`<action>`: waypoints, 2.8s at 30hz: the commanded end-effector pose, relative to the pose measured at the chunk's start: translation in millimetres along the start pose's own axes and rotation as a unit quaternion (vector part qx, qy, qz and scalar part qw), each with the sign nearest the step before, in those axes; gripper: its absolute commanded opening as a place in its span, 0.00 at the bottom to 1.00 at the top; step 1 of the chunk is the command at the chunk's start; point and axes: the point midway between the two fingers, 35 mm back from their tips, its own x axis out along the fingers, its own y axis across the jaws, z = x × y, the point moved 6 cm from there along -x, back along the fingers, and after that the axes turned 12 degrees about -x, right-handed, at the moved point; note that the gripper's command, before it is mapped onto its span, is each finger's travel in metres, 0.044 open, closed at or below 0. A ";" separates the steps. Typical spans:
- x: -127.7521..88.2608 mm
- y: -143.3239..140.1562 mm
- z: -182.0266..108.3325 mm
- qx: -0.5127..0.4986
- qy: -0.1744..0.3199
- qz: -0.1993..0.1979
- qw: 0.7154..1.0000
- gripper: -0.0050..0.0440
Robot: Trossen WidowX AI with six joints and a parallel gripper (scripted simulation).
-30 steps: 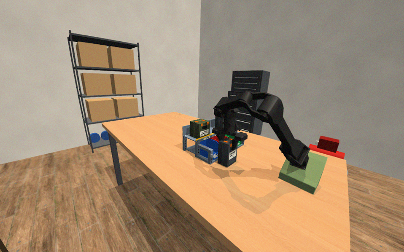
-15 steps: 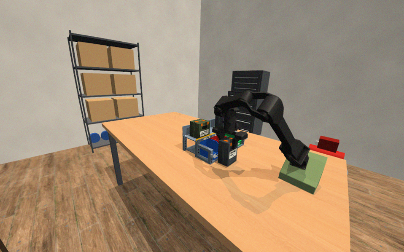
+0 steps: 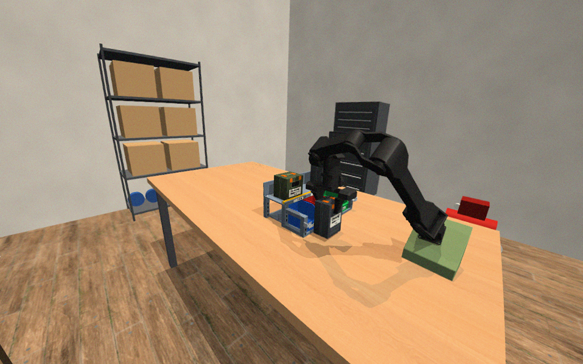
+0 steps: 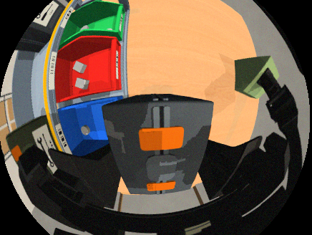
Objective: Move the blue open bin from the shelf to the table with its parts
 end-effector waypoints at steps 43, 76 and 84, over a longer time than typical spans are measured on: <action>-20.1 9.2 1.5 -0.013 -0.013 0.026 1.000 0.10; -18.2 7.2 2.2 -0.013 -0.013 0.026 1.000 0.10; -15.2 6.8 0.9 -0.014 -0.011 0.022 1.000 0.10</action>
